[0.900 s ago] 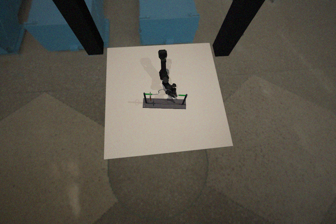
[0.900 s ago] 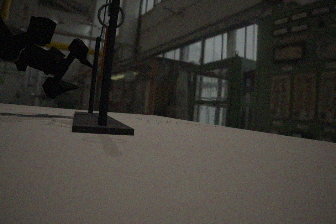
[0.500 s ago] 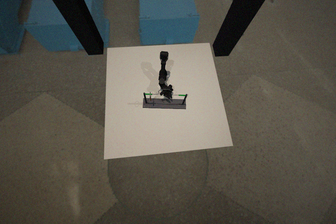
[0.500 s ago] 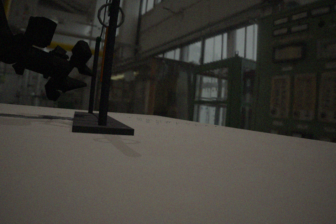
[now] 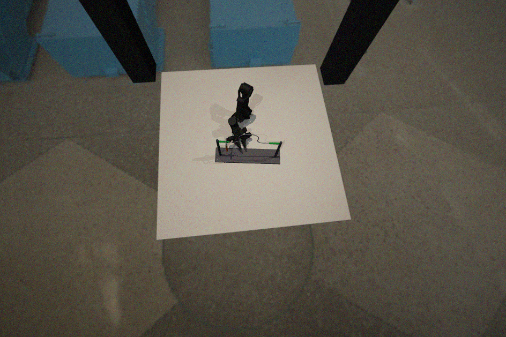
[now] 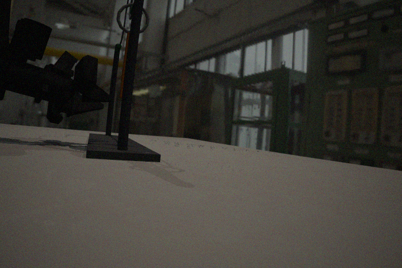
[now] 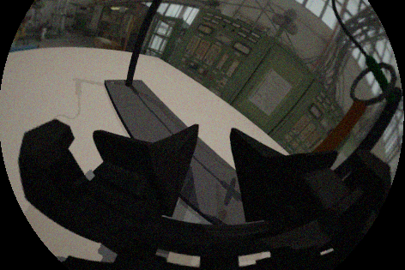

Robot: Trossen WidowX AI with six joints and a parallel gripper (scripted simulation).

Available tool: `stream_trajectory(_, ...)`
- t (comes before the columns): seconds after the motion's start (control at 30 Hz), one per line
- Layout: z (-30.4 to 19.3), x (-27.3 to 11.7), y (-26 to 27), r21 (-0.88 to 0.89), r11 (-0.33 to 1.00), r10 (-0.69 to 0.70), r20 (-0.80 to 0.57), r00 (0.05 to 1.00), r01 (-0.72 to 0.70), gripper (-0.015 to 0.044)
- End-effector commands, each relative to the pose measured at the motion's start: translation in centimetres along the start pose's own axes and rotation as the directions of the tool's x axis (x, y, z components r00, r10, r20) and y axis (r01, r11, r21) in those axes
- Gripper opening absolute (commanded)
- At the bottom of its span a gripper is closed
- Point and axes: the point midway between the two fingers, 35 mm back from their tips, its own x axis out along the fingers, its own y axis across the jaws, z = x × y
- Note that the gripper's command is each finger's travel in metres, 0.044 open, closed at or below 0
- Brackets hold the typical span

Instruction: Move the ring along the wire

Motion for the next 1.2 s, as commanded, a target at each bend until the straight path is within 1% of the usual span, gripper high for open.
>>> stream_trajectory(0.0, -1.6, -1.8, -1.0, 0.11, 0.993, -0.045, -0.02, 0.999, 0.047, 0.016)
stream_trajectory(0.27, -4.1, -5.3, -2.8, 0.292, 0.944, -0.144, -0.05, 0.988, 0.152, 0.016)
stream_trajectory(0.63, -6.2, -10.3, -3.9, 0.501, 0.819, -0.274, -0.084, 0.958, 0.278, 0.016)
stream_trajectory(0.87, -6.2, -10.2, -4.0, 0.503, 0.817, -0.278, -0.088, 0.957, 0.283, 0.016)
stream_trajectory(1.17, -4.9, -8.3, -6.0, 0.475, 0.816, -0.31, -0.123, 0.943, 0.33, 0.016)
